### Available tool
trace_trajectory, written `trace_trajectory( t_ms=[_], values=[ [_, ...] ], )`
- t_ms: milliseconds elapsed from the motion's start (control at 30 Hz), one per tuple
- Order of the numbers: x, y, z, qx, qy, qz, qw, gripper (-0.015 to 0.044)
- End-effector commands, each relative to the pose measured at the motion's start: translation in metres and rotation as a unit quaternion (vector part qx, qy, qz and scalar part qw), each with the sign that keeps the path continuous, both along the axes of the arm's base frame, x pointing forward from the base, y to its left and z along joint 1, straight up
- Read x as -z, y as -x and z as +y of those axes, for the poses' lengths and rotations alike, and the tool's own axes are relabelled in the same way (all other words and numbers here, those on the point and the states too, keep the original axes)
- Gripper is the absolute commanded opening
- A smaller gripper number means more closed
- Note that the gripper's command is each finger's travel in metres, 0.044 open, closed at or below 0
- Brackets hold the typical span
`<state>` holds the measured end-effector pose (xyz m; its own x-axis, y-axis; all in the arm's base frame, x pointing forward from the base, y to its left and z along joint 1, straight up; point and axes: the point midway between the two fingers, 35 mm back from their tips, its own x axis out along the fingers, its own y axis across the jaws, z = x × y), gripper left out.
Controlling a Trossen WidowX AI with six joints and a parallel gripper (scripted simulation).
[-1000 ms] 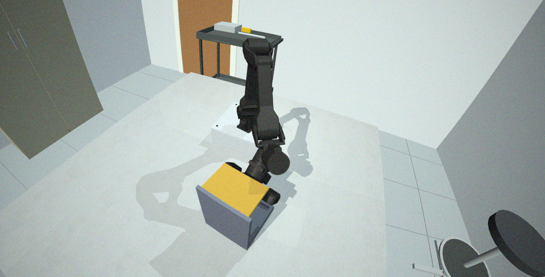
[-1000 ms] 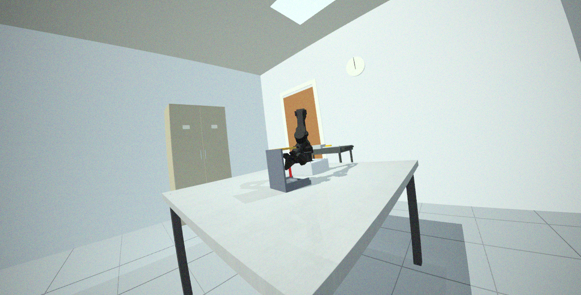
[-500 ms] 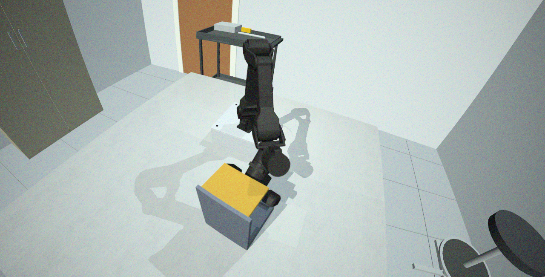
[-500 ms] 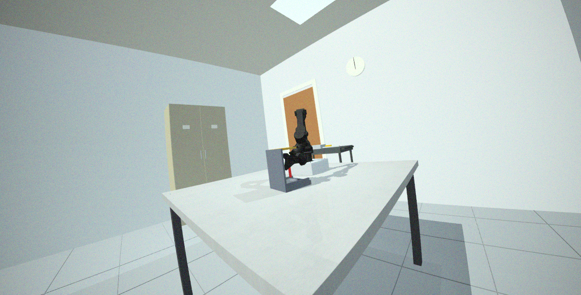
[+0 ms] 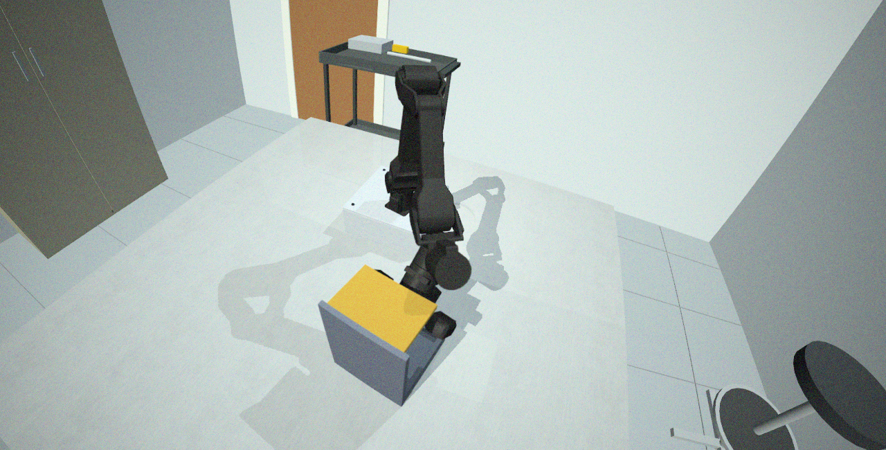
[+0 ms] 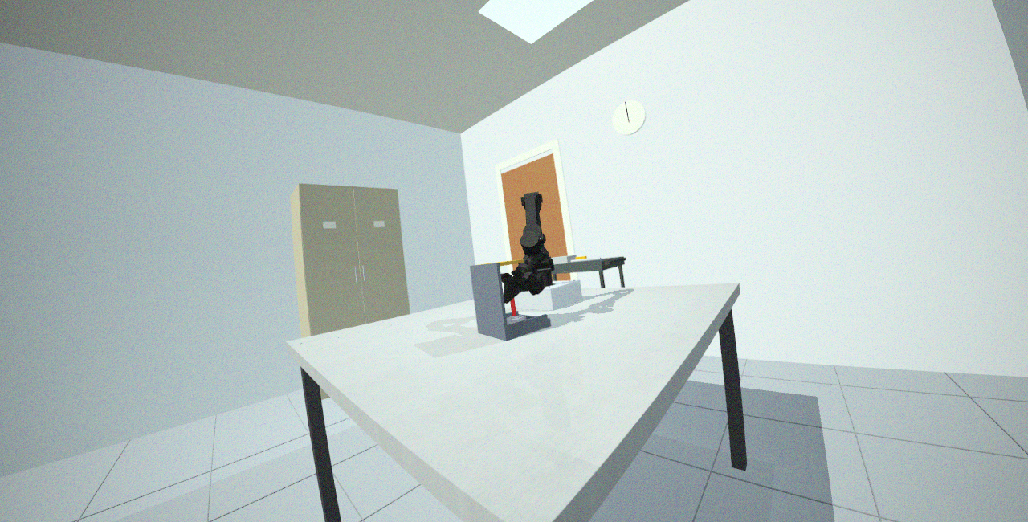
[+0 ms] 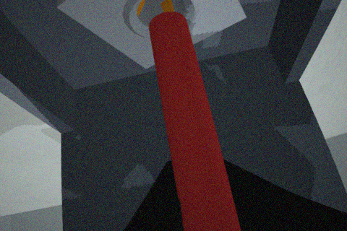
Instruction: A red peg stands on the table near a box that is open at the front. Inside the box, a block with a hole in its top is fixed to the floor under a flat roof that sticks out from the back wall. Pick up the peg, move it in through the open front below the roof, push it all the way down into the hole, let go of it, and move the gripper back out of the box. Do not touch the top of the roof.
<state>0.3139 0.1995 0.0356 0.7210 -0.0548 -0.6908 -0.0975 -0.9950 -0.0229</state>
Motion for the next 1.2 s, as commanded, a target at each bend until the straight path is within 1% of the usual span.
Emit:
trace_trajectory(
  t_ms=[0, 600, 1167],
  values=[
    [0.008, 0.002, -0.002, -0.003, 0.003, 0.004, 1.000, 0.0000],
    [0.025, 0.000, -0.001, -0.003, 0.003, 0.004, 1.000, 0.0000],
    [0.029, 0.000, -0.001, -0.003, 0.003, 0.004, 1.000, 0.0000]
  ],
)
